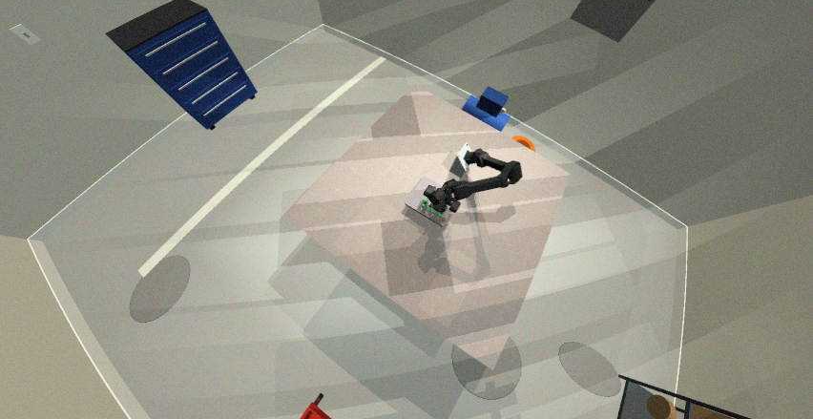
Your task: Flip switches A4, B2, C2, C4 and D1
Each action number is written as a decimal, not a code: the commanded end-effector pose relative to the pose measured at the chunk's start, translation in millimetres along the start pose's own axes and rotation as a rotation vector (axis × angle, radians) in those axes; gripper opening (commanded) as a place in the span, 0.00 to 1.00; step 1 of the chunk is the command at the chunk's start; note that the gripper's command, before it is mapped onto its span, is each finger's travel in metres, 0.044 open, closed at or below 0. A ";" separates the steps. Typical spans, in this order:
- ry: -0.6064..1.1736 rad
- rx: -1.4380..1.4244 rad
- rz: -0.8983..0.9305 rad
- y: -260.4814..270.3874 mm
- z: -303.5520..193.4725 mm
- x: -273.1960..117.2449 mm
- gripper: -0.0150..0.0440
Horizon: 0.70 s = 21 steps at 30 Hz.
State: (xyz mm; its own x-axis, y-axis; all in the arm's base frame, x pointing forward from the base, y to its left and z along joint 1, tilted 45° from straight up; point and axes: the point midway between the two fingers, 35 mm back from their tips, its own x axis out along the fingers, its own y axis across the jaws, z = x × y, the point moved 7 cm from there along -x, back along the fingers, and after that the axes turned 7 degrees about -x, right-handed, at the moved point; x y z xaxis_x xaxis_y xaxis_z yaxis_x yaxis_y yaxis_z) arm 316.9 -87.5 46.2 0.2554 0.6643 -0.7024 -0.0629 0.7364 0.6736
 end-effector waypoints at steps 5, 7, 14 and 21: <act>-0.001 0.005 0.004 0.0 -0.1 1.8 0.25; -0.001 0.005 0.004 0.0 -0.1 2.0 0.25; -0.001 0.005 0.004 0.0 0.0 3.0 0.25; -0.001 0.005 0.004 0.0 0.0 3.9 0.25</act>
State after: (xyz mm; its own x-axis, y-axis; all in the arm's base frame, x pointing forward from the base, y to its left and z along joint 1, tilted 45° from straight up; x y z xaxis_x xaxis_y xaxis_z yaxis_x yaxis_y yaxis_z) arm 317.7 -86.0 44.6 0.2571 0.6640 -0.7021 -0.0626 0.7364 0.6736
